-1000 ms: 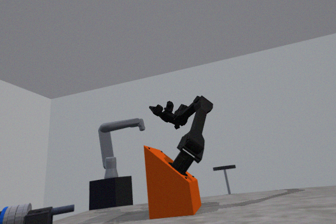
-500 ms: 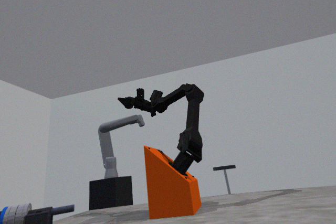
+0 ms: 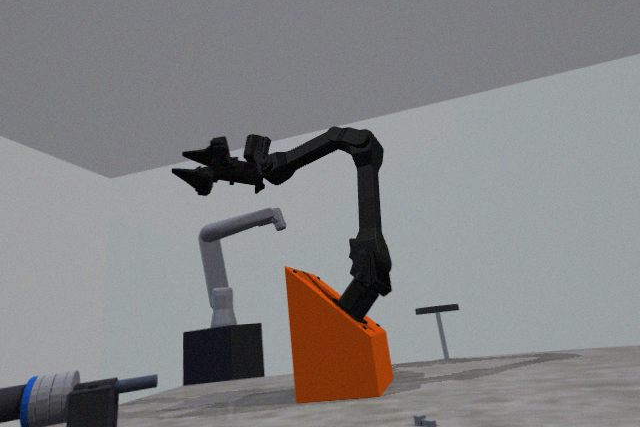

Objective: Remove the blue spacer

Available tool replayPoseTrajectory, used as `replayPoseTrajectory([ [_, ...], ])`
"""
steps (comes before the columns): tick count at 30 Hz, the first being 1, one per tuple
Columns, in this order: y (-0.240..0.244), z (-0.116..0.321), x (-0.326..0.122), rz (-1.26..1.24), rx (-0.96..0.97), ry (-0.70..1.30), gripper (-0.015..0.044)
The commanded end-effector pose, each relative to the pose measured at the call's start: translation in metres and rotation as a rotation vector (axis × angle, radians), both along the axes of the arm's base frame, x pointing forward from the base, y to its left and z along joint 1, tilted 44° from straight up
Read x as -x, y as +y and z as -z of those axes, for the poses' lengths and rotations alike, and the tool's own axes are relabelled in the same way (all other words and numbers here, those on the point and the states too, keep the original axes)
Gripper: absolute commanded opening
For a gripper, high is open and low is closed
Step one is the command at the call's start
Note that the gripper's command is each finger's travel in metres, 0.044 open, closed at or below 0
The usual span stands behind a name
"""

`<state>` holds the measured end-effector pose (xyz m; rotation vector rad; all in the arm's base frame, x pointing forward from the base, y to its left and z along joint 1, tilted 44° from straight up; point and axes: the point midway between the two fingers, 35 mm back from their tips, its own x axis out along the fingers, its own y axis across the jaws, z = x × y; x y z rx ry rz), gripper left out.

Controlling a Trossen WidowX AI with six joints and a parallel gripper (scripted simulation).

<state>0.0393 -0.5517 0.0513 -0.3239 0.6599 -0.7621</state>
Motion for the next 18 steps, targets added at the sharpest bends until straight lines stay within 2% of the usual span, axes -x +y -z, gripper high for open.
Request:
replayPoseTrajectory([
  [1, 0.024, 0.021, -0.066, -0.151, 0.001, 0.106, 0.044],
  [10, 0.097, 0.05, -0.184, -0.507, 0.083, 0.296, 0.044],
  [18, 0.187, 0.079, -0.262, -0.838, 0.184, 0.475, 0.044],
])
